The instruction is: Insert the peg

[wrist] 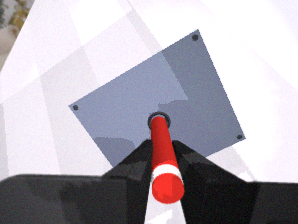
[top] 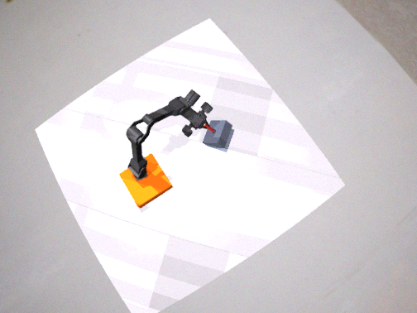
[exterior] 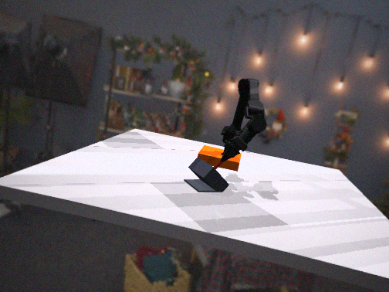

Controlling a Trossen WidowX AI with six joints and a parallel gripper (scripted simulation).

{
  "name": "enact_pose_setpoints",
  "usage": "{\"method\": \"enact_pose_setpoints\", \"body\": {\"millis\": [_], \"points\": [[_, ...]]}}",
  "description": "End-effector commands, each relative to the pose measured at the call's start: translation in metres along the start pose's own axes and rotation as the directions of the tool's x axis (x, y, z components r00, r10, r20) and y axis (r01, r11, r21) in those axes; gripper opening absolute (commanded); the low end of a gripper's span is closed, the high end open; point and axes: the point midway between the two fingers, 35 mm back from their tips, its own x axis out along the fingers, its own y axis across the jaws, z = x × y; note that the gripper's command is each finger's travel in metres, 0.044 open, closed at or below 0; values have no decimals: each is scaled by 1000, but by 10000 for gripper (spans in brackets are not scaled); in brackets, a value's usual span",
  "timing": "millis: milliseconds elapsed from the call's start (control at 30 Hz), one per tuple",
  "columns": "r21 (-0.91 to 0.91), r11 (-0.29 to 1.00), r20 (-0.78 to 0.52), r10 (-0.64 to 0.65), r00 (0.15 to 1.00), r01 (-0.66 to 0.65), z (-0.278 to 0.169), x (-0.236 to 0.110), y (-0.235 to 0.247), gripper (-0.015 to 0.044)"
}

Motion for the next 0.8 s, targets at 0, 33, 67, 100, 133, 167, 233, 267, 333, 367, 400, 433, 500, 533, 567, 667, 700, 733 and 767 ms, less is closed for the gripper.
{"method": "enact_pose_setpoints", "body": {"millis": [0,33,67,100,133,167,233,267,333,367,400,433,500,533,567,667,700,733,767], "points": [[-5,1000,-1,-3,1000,3,-1,2,-1,0],[-5,1000,-1,-3,1000,3,-1,3,-1,0],[-5,1000,-1,-3,1000,3,-1,3,-1,0],[-5,1000,-1,-3,1000,3,-1,3,-1,0],[-5,1000,-1,-3,1000,3,-1,3,-1,0],[-5,1000,-1,-3,1000,3,-1,3,-1,0],[-5,1000,-1,-3,1000,3,-1,4,-1,0],[-5,1000,-1,-3,1000,3,-1,4,-1,0],[-5,1000,0,-3,1000,3,-1,4,-1,0],[-5,1000,0,-3,1000,3,-1,5,-1,0],[-5,1000,0,-3,1000,3,-1,5,-1,0],[-5,1000,0,-3,1000,3,-1,5,-1,0],[-5,1000,0,-3,1000,3,-1,6,-1,0],[-5,1000,0,-3,1000,3,-1,6,-1,0],[-5,1000,0,-3,1000,3,-1,6,-1,0],[-5,1000,0,-3,1000,3,-1,6,-1,0],[-5,1000,0,-3,1000,3,-1,6,-1,0],[-5,1000,0,-3,1000,3,-2,7,-1,0],[-5,1000,0,-3,1000,3,-2,7,-1,0]]}}
